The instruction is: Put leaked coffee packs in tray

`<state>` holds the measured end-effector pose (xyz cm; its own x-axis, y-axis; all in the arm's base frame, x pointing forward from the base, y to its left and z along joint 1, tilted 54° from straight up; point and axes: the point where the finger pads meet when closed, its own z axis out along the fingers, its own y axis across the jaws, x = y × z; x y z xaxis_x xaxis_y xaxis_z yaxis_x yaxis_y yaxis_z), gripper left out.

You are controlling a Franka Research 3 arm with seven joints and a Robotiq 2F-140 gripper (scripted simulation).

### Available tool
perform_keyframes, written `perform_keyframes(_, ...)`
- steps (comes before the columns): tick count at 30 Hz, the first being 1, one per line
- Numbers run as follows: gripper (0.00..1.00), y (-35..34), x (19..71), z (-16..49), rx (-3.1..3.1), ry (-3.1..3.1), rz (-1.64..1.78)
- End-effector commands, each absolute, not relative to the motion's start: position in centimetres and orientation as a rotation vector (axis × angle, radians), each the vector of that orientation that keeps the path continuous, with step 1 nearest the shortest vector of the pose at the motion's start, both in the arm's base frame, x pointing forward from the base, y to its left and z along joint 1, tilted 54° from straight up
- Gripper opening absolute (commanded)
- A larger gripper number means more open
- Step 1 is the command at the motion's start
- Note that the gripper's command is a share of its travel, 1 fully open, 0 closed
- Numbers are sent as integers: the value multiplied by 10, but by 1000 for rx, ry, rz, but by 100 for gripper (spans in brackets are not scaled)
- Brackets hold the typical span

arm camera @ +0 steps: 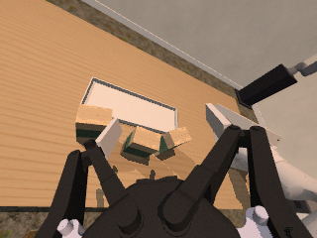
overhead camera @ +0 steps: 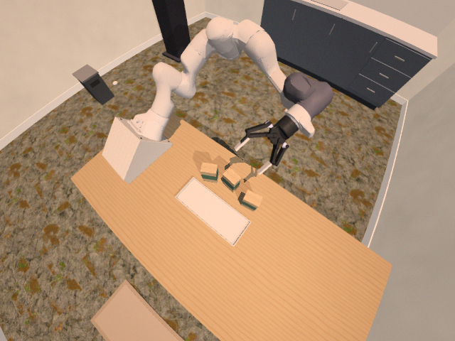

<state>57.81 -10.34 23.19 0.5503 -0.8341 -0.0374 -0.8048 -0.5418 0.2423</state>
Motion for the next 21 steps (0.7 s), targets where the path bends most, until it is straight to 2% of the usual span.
perform_keyframes(1, 100, -83, 579, 269, 2658, -1345, -184)
perform_keyframes(14, 100, -83, 579, 269, 2658, -1345, -184)
perform_keyframes(15, 100, -60, 577, 309, 2724, -1314, -135)
perform_keyframes(21, 100, -60, 577, 309, 2724, -1314, -135)
